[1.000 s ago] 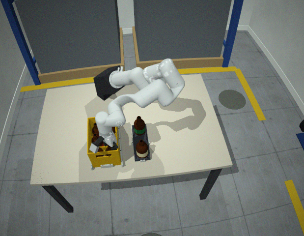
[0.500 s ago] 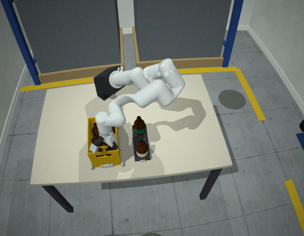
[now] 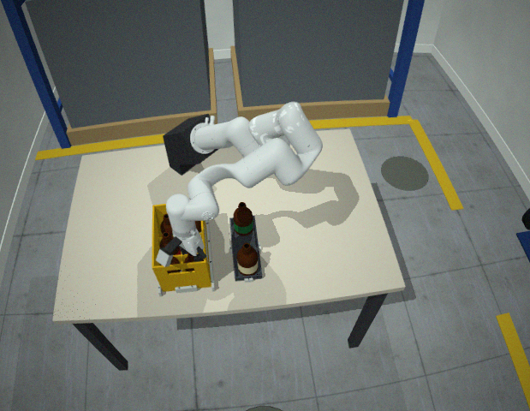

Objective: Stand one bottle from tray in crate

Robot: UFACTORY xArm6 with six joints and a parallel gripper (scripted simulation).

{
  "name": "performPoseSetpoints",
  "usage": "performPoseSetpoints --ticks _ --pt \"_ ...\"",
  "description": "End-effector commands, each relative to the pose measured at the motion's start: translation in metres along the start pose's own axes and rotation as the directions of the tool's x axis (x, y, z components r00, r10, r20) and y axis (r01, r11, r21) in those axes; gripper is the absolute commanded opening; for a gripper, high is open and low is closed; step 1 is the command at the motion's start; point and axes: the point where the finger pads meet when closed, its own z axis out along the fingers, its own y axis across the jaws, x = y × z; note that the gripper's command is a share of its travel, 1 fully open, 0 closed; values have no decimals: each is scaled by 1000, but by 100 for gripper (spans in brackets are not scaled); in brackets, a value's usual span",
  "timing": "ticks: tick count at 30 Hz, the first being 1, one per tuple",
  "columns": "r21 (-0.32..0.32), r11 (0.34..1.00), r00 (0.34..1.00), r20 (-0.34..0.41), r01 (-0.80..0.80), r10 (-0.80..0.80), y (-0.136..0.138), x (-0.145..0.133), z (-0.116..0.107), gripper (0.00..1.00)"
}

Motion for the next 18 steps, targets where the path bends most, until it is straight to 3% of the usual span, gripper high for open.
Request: performPoseSetpoints --ticks 1,18 --pt "0 1000 1000 -2 1 -1 0 1 -1 65" --pt "0 1000 1000 -2 1 -1 0 1 -15 65"
